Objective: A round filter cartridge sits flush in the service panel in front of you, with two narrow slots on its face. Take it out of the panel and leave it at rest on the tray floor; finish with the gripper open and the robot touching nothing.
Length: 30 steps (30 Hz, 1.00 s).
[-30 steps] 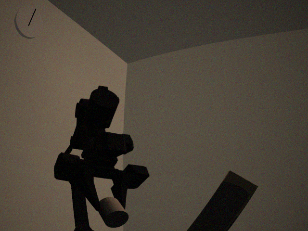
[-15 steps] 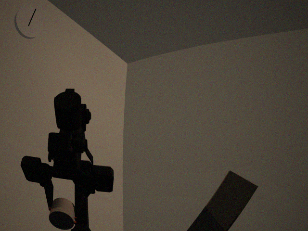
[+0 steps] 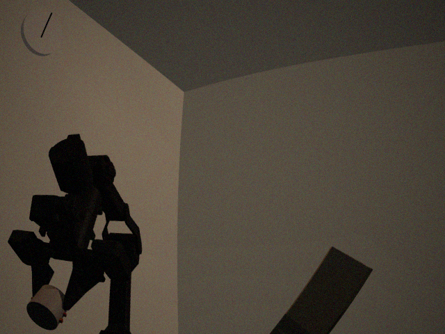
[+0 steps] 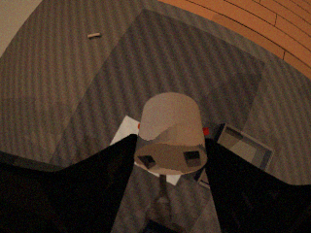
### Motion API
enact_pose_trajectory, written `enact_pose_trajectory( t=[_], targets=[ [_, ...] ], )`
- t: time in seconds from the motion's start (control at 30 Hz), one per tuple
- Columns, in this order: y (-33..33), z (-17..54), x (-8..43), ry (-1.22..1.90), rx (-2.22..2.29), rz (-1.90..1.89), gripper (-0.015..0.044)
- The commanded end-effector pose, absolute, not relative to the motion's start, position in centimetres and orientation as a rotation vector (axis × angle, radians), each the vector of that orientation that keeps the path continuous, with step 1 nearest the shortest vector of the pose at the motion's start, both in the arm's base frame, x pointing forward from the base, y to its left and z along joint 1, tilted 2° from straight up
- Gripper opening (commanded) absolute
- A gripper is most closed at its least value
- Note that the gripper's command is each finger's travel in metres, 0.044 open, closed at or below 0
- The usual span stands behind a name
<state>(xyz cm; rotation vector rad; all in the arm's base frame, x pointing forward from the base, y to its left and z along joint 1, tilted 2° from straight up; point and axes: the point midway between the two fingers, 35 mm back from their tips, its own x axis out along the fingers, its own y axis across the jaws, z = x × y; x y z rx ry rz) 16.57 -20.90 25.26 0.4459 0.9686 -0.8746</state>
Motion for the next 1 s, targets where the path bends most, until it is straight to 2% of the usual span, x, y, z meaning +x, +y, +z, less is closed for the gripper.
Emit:
enact_pose_trajectory(
  t=[0.0, 0.97],
  targets=[
    [-21.8, 24.4, 15.6, 0.958, 0.473, -0.925, 0.0000],
    [-27.0, 15.0, 3.5, 0.840, 0.706, -1.354, 0.0000]
  ],
)
